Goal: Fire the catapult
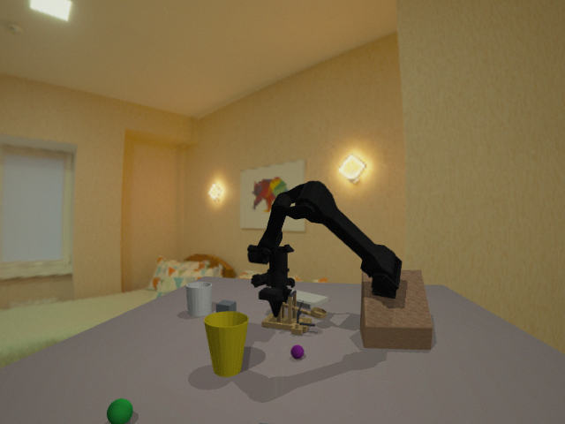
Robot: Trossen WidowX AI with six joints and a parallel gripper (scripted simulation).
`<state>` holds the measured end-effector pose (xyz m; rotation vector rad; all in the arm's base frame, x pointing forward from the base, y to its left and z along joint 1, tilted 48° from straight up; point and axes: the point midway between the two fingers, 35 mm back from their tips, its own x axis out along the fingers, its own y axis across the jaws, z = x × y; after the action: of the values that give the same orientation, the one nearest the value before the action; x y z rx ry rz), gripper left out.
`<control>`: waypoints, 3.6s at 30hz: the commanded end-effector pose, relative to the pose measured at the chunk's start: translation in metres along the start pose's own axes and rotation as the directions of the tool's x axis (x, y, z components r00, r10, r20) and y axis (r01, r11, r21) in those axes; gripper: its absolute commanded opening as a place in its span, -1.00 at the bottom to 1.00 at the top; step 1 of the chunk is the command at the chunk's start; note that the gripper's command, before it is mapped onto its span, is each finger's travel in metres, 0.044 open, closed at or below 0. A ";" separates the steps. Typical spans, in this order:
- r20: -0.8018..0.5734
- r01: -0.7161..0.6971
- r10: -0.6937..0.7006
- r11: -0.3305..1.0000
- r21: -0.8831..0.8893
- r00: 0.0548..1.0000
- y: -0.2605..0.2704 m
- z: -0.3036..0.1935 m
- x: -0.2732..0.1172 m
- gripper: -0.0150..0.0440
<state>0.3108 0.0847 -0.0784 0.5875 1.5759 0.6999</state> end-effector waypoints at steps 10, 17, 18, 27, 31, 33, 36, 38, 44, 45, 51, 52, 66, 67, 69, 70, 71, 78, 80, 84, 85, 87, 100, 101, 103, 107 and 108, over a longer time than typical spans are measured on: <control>0.003 0.007 -0.007 1.000 0.001 1.000 -0.003 0.004 -0.041 1.00; 0.000 0.005 -0.005 1.000 0.002 1.000 -0.002 -0.001 -0.101 1.00; 0.010 0.001 -0.001 1.000 0.014 1.000 -0.005 0.002 -0.087 1.00; 0.005 -0.002 0.002 1.000 0.008 1.000 -0.002 -0.001 -0.073 1.00; 0.004 -0.004 0.004 1.000 0.007 1.000 -0.002 -0.002 -0.050 1.00; 0.004 -0.004 0.004 1.000 0.007 1.000 -0.002 -0.002 -0.050 1.00; 0.004 -0.004 0.004 1.000 0.007 1.000 -0.002 -0.002 -0.048 1.00; 0.004 -0.004 0.004 1.000 0.007 1.000 -0.002 -0.002 -0.045 1.00; 0.005 -0.003 0.003 1.000 0.008 1.000 -0.002 -0.001 -0.035 1.00; 0.005 -0.003 0.003 1.000 0.008 1.000 -0.002 -0.001 -0.033 1.00; 0.005 -0.004 0.004 1.000 0.008 1.000 -0.002 -0.001 -0.023 1.00; 0.005 -0.004 0.004 1.000 0.008 1.000 -0.002 -0.001 -0.022 1.00; 0.004 -0.007 0.007 1.000 0.007 1.000 -0.001 -0.002 0.001 1.00; 0.004 -0.007 0.007 1.000 0.007 1.000 -0.001 -0.002 0.002 1.00; 0.004 -0.007 0.007 1.000 0.007 1.000 -0.001 -0.002 0.003 1.00; 0.004 -0.007 0.007 1.000 0.007 1.000 -0.001 -0.002 0.003 1.00; 0.004 -0.007 0.007 1.000 0.007 1.000 -0.001 -0.002 0.003 1.00; 0.007 -0.001 0.001 1.000 -0.002 1.000 0.000 0.000 0.000 0.47; 0.007 -0.001 0.001 1.000 -0.002 1.000 0.000 0.000 0.000 0.29; 0.007 -0.001 0.001 1.000 -0.002 1.000 0.000 0.000 0.000 0.00; 0.007 -0.001 0.001 1.000 -0.002 1.000 0.000 0.000 0.000 -0.02; 0.007 -0.001 0.001 1.000 -0.002 1.000 0.000 0.000 0.000 -0.07; 0.006 0.001 -0.001 1.000 0.002 1.000 -0.001 -0.001 -0.048 -0.49; 0.006 0.001 -0.001 1.000 0.002 1.000 -0.001 0.000 -0.047 -0.49; 0.006 0.001 -0.001 1.000 0.002 1.000 -0.001 0.000 -0.044 -0.49; 0.006 0.000 0.000 1.000 0.004 1.000 -0.002 0.000 -0.037 -0.49; 0.006 0.000 0.000 1.000 0.004 1.000 -0.002 0.000 -0.036 -0.49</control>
<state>0.3159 0.0568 -0.0518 0.5835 1.5696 0.7025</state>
